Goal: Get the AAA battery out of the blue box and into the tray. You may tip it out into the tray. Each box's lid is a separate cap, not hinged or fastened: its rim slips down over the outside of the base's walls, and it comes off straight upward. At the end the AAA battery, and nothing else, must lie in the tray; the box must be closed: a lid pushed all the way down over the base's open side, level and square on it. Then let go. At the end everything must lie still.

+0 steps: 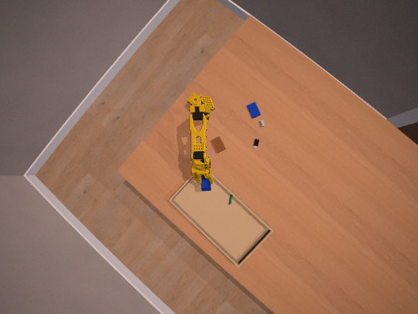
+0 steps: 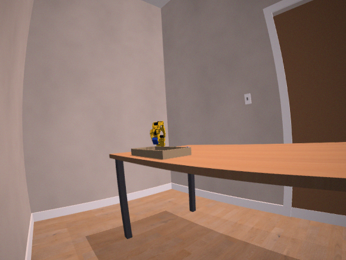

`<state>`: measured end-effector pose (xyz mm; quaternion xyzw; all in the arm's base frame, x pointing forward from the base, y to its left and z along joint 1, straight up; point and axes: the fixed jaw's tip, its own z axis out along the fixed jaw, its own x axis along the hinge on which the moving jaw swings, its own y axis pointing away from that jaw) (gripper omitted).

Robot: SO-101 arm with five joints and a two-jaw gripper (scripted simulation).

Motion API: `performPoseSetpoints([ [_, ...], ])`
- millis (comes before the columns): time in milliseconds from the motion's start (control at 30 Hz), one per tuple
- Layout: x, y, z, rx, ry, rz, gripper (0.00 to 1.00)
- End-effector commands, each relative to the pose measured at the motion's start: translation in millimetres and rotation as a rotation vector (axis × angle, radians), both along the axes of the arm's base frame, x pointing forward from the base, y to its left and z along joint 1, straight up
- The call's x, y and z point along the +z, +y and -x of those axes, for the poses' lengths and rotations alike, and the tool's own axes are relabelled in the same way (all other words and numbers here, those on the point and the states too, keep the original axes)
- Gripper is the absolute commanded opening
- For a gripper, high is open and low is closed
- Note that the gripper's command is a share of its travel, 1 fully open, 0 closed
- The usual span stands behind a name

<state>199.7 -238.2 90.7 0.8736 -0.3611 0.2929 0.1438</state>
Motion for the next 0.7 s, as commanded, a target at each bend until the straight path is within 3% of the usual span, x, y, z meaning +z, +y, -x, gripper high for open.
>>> performPoseSetpoints([
  [0,20.3,-1,3.4,-0.003,-0.018,0.028,0.20],
  [533,-5.8,32,31.5,-0.002,0.187,-0.209,0.20],
  [667,-7.9,36,35.2,-0.002,0.212,-0.237,0.20],
])
